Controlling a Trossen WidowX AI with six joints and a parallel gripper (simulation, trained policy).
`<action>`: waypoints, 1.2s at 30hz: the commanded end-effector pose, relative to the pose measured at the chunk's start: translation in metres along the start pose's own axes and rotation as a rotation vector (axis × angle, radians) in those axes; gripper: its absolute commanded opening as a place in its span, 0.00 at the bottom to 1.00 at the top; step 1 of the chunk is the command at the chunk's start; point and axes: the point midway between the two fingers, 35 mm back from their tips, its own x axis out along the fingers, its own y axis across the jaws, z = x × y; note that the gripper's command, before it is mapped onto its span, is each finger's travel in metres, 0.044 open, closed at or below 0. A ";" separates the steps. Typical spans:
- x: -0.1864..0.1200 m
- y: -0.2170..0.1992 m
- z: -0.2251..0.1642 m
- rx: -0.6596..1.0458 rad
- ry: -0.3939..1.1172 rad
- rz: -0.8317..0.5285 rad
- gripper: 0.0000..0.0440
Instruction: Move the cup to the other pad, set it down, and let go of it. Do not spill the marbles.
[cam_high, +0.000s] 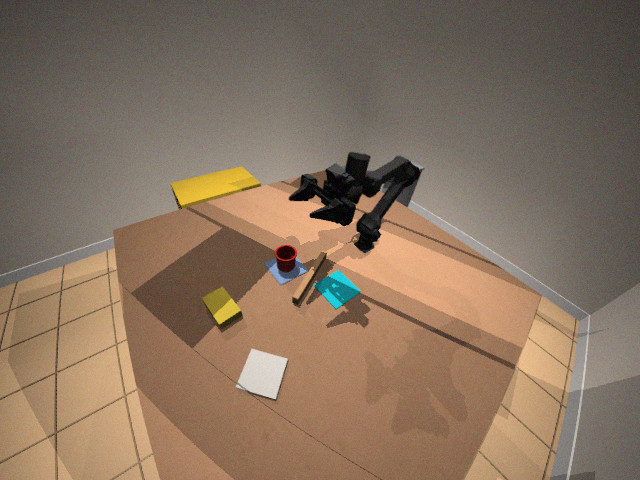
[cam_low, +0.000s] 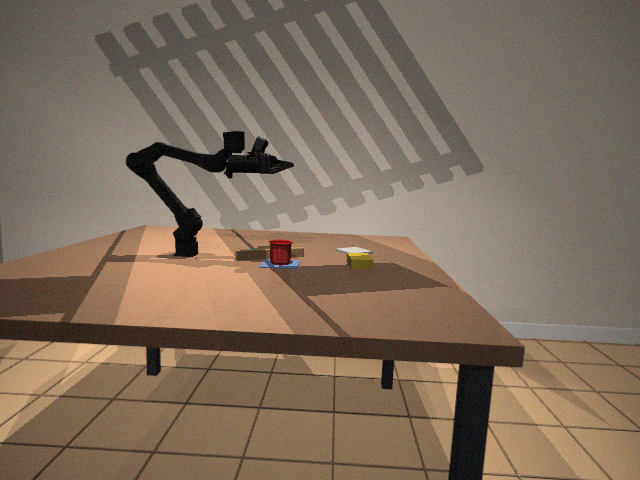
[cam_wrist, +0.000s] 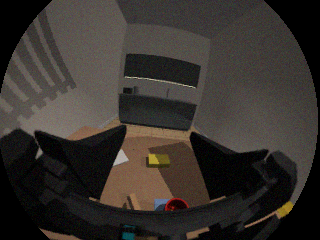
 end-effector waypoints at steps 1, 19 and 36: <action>0.000 0.000 0.000 0.002 0.006 -0.003 0.85; 0.013 0.013 -0.022 0.057 0.226 0.007 0.12; 0.026 0.033 -0.042 0.123 0.491 0.029 0.20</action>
